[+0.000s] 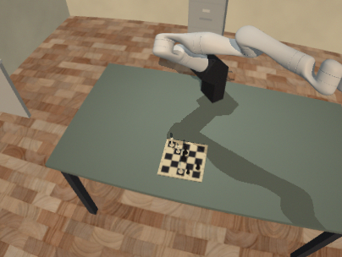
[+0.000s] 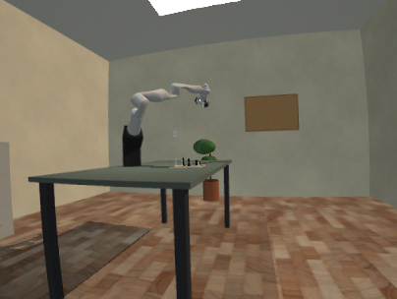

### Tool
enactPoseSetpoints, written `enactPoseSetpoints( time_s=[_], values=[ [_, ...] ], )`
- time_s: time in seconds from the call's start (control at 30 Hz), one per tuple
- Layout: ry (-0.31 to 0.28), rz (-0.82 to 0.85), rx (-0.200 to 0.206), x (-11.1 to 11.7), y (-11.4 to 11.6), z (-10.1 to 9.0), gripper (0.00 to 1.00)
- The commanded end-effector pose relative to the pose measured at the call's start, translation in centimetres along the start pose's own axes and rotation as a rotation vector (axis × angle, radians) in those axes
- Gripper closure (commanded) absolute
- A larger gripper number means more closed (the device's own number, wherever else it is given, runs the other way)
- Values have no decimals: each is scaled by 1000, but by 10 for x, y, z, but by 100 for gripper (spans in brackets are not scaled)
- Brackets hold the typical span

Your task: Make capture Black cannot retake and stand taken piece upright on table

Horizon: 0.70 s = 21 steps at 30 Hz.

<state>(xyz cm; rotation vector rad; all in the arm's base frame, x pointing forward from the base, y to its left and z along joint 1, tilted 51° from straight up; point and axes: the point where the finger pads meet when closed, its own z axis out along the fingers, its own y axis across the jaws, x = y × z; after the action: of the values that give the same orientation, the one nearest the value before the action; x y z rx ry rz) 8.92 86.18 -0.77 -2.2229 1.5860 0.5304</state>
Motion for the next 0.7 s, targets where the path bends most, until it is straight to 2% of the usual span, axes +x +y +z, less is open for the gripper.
enactPoseSetpoints(
  time_s=[0.0, 0.2, 0.23, 0.5, 0.53, 0.67],
  values=[
    [7, 20, 16, 7, -20, -7, 0],
    [7, 20, 16, 7, -20, -7, 0],
    [39, 57, 37, 23, -45, -17, 0],
    [39, 57, 37, 23, -45, -17, 0],
    [71, 95, 59, 41, -69, -27, 0],
    [71, 95, 59, 41, -69, -27, 0]
  ],
)
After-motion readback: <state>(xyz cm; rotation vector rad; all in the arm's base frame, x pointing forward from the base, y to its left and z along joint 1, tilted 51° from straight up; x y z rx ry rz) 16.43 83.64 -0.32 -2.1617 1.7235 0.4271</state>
